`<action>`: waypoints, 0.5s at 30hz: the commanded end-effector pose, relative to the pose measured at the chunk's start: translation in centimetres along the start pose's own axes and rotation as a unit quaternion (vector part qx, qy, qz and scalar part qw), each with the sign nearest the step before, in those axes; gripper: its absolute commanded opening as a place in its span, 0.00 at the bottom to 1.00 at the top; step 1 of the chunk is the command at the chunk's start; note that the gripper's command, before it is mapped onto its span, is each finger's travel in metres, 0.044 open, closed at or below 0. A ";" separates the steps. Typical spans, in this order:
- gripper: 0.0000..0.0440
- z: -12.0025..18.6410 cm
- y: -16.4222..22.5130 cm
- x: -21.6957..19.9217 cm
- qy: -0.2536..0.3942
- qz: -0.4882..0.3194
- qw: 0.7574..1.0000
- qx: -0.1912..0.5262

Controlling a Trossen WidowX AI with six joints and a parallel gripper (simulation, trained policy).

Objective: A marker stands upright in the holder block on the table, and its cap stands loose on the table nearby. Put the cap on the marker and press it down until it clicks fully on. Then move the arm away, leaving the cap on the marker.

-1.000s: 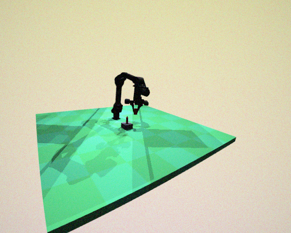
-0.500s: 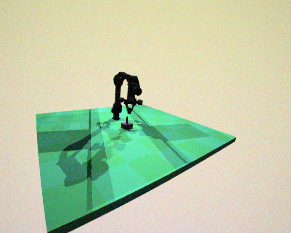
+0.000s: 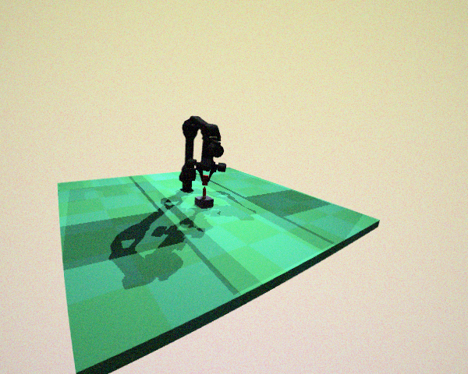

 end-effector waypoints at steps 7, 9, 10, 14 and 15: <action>0.00 -2.0 -0.2 -0.1 0.004 -0.010 1.000 0.013; 0.00 -2.4 -0.2 0.0 0.004 -0.009 1.000 0.016; 0.00 -2.7 -0.3 0.0 0.004 -0.008 1.000 0.017; 0.00 -3.6 -0.3 0.0 0.005 -0.005 1.000 0.021; 0.00 -3.9 -0.3 0.0 0.006 -0.004 1.000 0.023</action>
Point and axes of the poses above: the point midway between the two fingers, 35 mm back from their tips, its own z axis back along the fingers, its own x axis across the jaws, y = z × x, the point moved 1 cm from there along z, back along the fingers, and after that the axes turned 7 degrees about -z, right-handed, at the moved point
